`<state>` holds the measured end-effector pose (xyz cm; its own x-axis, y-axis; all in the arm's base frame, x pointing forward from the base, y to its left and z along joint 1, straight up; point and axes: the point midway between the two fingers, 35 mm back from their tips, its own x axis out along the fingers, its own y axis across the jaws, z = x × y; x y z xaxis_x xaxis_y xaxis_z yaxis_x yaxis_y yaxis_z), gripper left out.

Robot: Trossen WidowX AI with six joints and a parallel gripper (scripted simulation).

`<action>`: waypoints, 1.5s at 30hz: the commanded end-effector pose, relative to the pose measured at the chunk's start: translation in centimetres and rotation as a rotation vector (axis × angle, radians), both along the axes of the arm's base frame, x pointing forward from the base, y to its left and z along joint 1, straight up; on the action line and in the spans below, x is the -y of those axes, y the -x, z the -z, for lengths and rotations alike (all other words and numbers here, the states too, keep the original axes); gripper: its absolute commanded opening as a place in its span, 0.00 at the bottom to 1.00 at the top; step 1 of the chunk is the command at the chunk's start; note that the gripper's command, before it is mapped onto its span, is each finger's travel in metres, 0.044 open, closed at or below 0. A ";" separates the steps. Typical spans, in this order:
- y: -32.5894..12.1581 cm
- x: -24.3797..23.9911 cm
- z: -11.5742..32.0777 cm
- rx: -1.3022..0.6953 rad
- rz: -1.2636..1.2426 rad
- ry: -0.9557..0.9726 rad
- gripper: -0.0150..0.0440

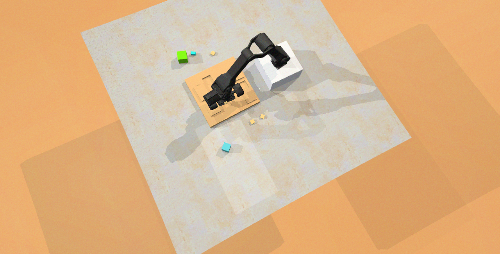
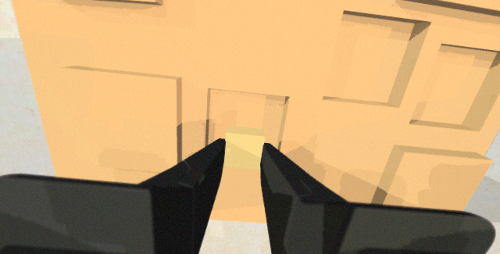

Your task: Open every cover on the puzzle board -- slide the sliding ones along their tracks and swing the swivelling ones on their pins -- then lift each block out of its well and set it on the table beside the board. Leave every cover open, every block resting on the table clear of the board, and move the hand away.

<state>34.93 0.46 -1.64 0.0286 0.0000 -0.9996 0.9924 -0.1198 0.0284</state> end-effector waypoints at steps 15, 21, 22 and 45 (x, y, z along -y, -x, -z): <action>0.0 0.0 -3.0 0.001 0.004 0.000 0.39; 0.0 0.0 -4.6 0.001 0.004 0.000 0.39; 0.0 0.0 -4.8 0.001 0.004 0.000 0.39; 0.9 5.3 -6.6 0.001 0.004 0.004 0.39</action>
